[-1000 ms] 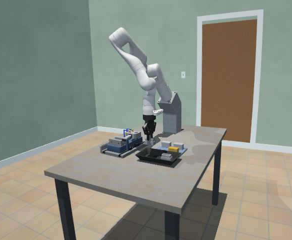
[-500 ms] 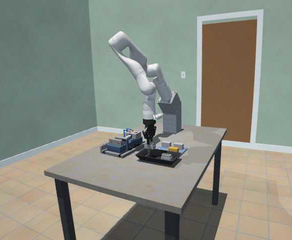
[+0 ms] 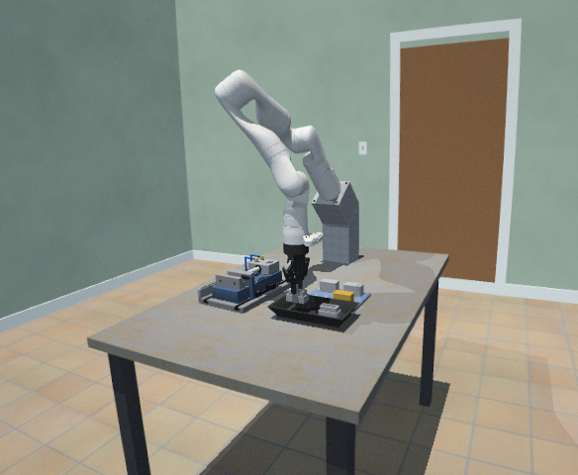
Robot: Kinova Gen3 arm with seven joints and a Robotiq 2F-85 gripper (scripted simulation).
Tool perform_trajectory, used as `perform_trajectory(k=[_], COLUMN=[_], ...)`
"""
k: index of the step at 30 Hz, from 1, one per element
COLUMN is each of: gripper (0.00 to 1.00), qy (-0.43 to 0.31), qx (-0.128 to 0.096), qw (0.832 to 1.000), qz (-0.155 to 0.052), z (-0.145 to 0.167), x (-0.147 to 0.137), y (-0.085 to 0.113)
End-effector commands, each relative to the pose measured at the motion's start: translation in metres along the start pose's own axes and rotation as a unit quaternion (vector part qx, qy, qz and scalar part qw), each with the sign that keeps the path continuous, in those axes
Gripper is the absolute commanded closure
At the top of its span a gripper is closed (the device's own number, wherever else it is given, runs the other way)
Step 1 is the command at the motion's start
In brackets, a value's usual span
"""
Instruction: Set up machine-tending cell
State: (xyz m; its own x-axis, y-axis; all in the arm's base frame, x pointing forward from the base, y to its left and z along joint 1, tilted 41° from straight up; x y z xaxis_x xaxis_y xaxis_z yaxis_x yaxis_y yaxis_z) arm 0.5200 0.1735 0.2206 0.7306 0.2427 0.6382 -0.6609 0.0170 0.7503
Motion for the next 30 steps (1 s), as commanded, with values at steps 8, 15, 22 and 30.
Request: perform_trajectory(k=[8, 15, 22, 30], gripper=[1.0, 1.0, 1.0, 1.0], qy=[0.0, 0.0, 0.0, 0.0], qx=[0.001, 0.001, 0.001, 0.001], qw=[1.0, 1.0, 1.0, 1.0], qz=[-0.003, -0.003, -0.003, -0.003], z=[-0.001, -0.001, -0.001, -0.001], x=[-0.002, -0.002, -0.002, -0.002], y=[-0.013, -0.018, -0.021, -0.021])
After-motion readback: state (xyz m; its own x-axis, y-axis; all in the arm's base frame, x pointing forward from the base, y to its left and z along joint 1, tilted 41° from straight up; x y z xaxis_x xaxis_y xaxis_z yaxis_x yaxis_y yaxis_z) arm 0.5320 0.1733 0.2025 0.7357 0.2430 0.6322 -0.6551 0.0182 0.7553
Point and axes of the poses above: the point where the finger pads meet when closed, its own y axis back along the fingers, its own x axis across the jaws, z = x × y, the point moved 5 cm from there along y, back along the fingers, and after that the axes turned 9 degrees about y, right-handed, at the moved point
